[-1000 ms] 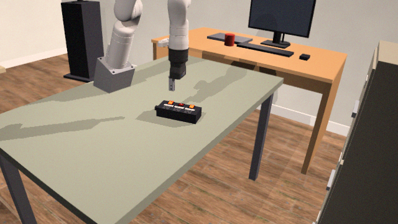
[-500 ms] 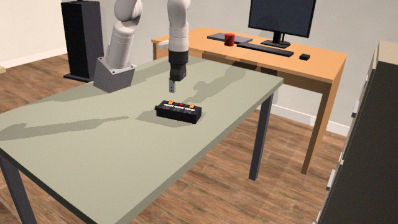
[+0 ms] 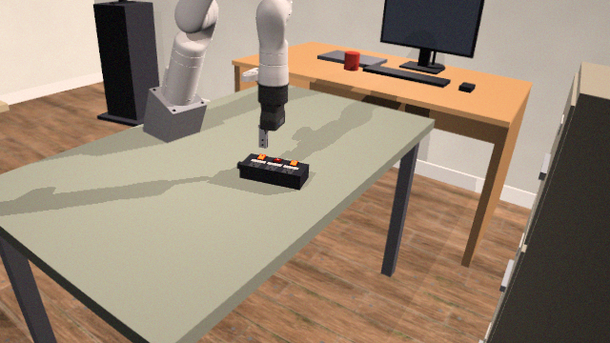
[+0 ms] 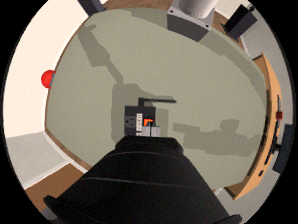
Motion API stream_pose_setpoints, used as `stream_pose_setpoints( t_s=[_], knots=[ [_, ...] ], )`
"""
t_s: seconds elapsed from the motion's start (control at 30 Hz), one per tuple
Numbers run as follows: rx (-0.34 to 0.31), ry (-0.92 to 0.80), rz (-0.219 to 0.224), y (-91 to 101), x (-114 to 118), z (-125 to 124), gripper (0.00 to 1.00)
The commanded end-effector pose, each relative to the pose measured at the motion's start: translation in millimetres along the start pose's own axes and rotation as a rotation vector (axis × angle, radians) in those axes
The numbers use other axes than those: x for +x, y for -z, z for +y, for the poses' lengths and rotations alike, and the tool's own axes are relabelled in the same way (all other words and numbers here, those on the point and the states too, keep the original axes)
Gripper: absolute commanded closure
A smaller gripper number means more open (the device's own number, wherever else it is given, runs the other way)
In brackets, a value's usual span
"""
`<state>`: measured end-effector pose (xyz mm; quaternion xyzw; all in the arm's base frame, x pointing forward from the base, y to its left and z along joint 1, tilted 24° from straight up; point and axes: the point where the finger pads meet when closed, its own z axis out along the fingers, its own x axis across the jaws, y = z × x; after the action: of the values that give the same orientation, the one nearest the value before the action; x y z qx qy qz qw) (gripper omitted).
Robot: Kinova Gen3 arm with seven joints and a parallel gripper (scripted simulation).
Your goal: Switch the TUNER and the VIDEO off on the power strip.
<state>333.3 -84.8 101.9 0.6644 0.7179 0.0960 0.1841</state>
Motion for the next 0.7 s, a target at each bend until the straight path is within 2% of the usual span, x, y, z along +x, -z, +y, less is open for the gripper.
stream_pose_setpoints(
  t_s=[0.0, 0.67],
  knots=[
    [0.007, 0.008, -0.002, -5.6, 0, -3, 1.0],
    [0.006, 0.008, -0.002, -19.1, 0, -4, 1.0]
  ],
)
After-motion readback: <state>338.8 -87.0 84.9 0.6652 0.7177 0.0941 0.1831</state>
